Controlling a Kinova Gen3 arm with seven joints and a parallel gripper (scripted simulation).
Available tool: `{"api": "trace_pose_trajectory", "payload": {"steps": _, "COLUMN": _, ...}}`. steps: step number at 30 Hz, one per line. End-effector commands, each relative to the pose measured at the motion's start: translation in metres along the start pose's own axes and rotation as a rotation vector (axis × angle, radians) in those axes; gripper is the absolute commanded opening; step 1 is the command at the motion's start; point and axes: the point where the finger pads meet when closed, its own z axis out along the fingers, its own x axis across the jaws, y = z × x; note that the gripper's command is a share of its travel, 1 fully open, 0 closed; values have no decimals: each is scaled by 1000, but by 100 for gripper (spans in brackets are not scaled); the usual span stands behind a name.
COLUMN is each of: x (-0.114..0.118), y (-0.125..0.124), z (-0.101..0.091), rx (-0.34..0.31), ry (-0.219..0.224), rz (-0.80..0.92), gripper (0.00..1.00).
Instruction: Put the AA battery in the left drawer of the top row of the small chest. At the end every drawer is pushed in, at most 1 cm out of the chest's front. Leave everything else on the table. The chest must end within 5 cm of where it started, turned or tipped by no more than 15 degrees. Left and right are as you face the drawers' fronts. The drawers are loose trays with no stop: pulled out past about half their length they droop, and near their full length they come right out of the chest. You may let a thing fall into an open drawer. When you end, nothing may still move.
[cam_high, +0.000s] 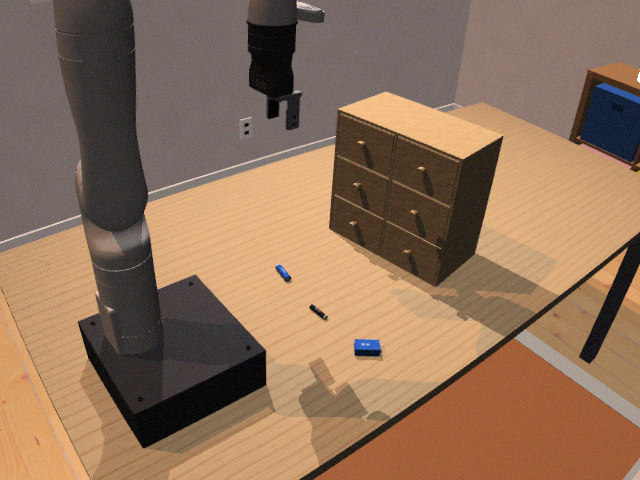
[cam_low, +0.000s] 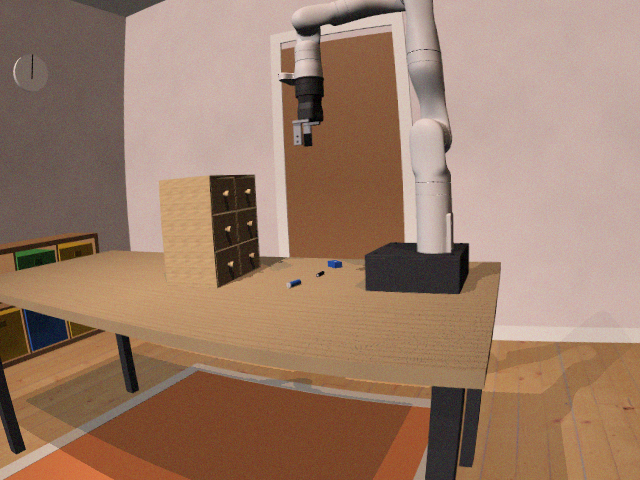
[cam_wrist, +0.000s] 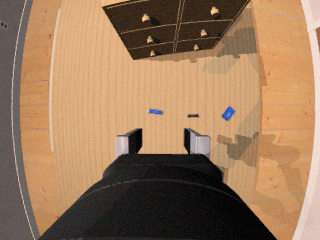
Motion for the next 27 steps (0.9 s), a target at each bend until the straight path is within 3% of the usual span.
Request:
{"api": "trace_pose_trajectory", "payload": {"steps": 1, "x": 1, "y": 1, "z": -1, "rx": 2, "ry": -1, "rz": 4, "gripper": 100}}
{"api": "trace_pose_trajectory", "payload": {"steps": 27, "x": 3, "y": -2, "z": -2, "rx": 1, "ry": -1, "rz": 70, "gripper": 100}}
